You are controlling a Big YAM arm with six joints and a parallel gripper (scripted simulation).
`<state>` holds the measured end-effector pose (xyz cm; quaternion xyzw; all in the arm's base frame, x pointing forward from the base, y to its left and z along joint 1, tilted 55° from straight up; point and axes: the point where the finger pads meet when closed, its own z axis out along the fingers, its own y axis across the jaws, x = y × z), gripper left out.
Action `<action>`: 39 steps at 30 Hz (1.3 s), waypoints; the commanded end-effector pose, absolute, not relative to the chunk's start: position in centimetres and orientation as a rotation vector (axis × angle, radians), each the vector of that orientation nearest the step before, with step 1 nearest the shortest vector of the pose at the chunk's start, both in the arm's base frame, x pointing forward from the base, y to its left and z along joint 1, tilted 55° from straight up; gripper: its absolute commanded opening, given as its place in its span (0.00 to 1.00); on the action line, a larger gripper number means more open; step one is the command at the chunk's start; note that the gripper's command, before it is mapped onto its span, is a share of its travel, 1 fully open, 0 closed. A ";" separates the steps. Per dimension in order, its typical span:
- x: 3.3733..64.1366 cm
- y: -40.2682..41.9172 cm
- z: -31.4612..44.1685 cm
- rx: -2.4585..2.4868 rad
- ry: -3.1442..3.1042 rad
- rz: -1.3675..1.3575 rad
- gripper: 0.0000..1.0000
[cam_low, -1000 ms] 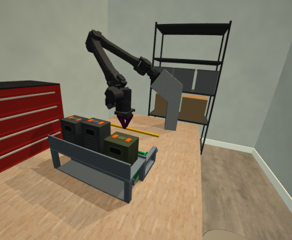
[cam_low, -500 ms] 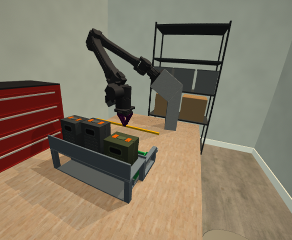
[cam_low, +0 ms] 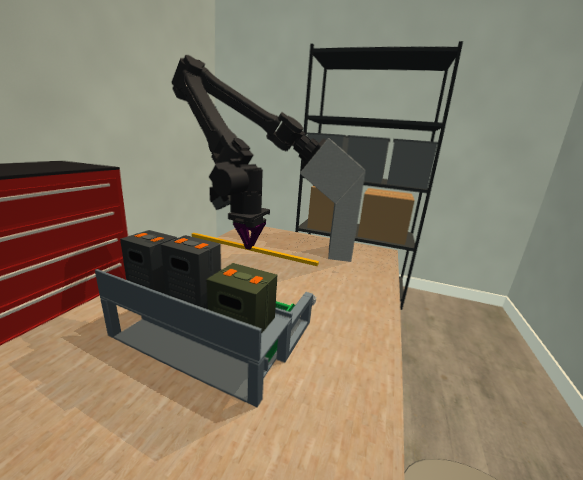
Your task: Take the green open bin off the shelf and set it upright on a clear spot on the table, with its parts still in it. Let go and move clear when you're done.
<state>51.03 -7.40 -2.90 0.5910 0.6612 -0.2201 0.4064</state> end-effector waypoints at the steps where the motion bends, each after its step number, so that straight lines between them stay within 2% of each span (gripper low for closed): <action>1: 51.5 -5.4 -1.2 1.472 1.662 -0.508 0.00; 39: 51.2 -4.5 -0.6 1.472 1.660 -0.506 0.00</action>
